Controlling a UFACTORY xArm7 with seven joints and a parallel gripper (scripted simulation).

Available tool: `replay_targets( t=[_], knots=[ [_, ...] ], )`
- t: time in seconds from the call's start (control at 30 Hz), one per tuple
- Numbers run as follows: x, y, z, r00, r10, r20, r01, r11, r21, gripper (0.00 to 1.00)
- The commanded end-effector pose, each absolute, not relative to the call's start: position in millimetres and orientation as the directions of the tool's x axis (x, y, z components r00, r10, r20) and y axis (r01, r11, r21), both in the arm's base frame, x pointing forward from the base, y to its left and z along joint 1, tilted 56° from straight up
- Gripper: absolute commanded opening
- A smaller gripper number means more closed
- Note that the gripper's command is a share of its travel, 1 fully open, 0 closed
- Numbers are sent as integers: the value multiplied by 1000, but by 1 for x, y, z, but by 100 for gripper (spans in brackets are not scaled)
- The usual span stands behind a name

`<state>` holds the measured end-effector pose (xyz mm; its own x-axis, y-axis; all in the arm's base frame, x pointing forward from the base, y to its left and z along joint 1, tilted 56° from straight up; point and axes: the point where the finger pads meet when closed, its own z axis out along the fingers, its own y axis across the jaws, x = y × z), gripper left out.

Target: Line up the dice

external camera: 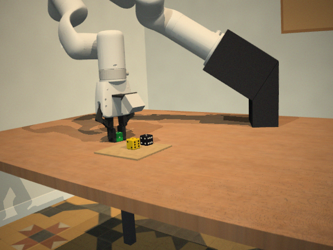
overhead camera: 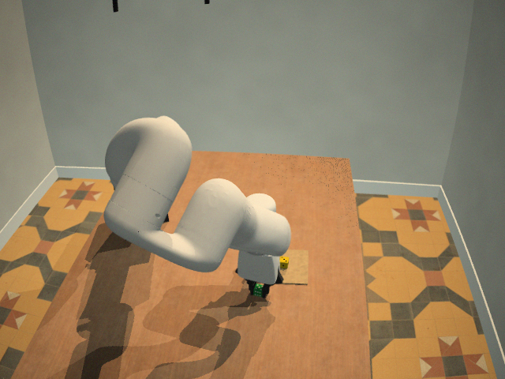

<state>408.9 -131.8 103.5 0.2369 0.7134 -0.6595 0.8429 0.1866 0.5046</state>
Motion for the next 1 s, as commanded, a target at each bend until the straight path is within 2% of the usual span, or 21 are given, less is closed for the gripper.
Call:
replay_targets(
  t=[0.0,0.43,0.97],
  knots=[
    [409,-131,104,236,714,-659,842,189,505,21],
    [403,-123,111,236,714,-659,842,189,505,21],
    [362,-65,158,236,714,-659,842,189,505,21]
  ],
)
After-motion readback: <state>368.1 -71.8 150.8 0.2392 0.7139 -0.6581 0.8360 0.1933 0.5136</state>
